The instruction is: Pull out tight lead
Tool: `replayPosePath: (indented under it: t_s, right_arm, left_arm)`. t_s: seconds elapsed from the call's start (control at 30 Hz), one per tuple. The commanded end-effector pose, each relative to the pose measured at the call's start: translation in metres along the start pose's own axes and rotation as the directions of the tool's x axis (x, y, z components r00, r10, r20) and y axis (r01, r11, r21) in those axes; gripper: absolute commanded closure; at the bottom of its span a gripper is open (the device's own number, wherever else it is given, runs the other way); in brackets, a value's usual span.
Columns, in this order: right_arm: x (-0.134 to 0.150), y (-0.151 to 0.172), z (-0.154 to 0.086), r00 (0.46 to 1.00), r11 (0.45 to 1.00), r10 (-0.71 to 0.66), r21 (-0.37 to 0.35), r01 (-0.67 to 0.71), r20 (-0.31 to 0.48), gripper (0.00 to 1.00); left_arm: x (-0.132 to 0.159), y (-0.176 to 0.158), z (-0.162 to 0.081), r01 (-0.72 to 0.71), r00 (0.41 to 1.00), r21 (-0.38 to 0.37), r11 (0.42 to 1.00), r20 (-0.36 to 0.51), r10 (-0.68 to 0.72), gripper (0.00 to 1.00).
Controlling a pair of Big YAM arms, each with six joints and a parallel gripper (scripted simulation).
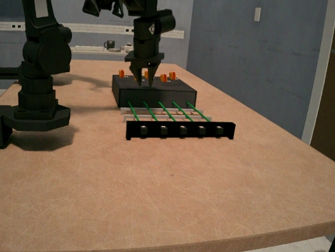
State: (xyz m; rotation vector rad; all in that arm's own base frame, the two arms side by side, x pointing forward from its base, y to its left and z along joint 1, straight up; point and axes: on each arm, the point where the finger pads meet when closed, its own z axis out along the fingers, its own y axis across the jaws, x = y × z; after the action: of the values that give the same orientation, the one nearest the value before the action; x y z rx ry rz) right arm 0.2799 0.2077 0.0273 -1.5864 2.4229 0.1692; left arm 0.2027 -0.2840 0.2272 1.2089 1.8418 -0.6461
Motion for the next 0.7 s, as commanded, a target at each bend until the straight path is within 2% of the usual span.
replayPosePath:
  t_s: [0.0,0.1,0.27,0.43,0.67]
  right_arm:
    - [-0.013,0.000,0.001,0.987,0.987,-0.161,-0.017,0.161,-0.020,0.68]
    - [-0.003,0.012,0.018,0.946,0.949,-0.311,-0.071,0.306,-0.088,0.68]
    - [0.013,0.025,0.042,0.875,0.894,-0.447,-0.136,0.428,-0.185,0.68]
    - [0.018,0.028,0.049,0.862,0.890,-0.454,-0.142,0.432,-0.225,0.68]
    - [0.016,0.023,0.045,0.871,0.897,-0.441,-0.128,0.422,-0.216,0.68]
  left_arm:
    - [-0.036,0.006,-0.016,-0.057,0.998,-0.009,0.998,0.037,0.058,0.00]
    - [-0.033,0.003,-0.020,-0.063,0.998,0.032,0.997,0.010,0.063,0.00]
    - [-0.033,0.000,-0.023,-0.038,0.999,0.061,0.997,0.003,0.037,0.00]
    - [-0.033,-0.004,-0.023,-0.043,0.999,0.069,0.997,0.003,0.043,0.00]
    - [-0.034,-0.004,-0.022,-0.044,0.999,0.068,0.997,0.005,0.044,0.00]
